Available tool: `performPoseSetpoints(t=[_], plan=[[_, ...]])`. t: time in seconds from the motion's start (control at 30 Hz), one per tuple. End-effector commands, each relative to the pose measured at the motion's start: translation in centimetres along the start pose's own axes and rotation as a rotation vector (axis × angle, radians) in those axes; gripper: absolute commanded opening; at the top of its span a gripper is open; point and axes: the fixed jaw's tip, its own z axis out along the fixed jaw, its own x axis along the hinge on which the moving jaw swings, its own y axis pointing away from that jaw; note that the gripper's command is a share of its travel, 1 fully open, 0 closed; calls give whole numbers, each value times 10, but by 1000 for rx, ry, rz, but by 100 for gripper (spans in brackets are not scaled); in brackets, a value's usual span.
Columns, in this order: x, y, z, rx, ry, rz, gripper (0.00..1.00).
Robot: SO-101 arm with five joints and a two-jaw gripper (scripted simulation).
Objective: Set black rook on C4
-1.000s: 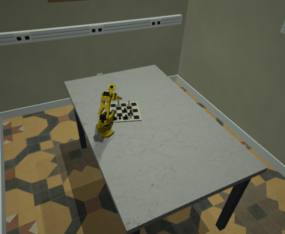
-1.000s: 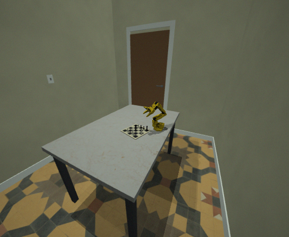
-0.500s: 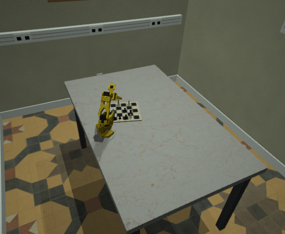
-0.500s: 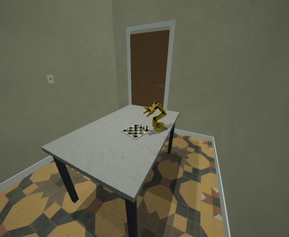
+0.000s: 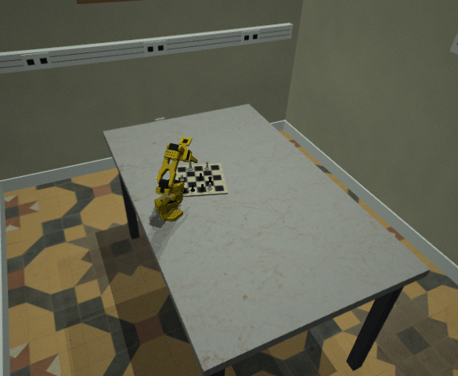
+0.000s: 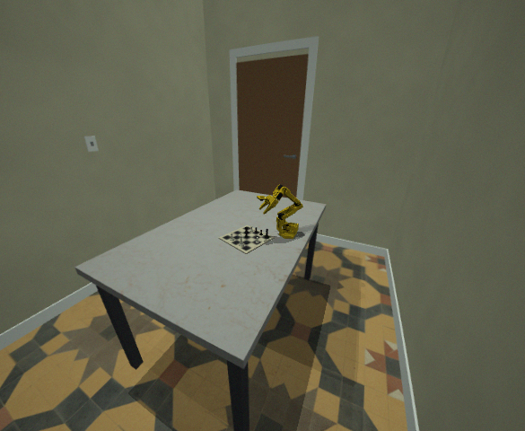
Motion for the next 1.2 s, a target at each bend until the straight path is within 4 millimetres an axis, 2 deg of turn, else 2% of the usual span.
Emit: performPoseSetpoints(t=[0.0,0.23,0.3,0.47,1.17], plan=[[2,-25,12,88,150,139,25],[23,-76,31,202,435,445,8],[23,-76,31,202,435,445,8],[38,-97,36,225,548,587,1],[45,-100,36,229,576,625,0]])
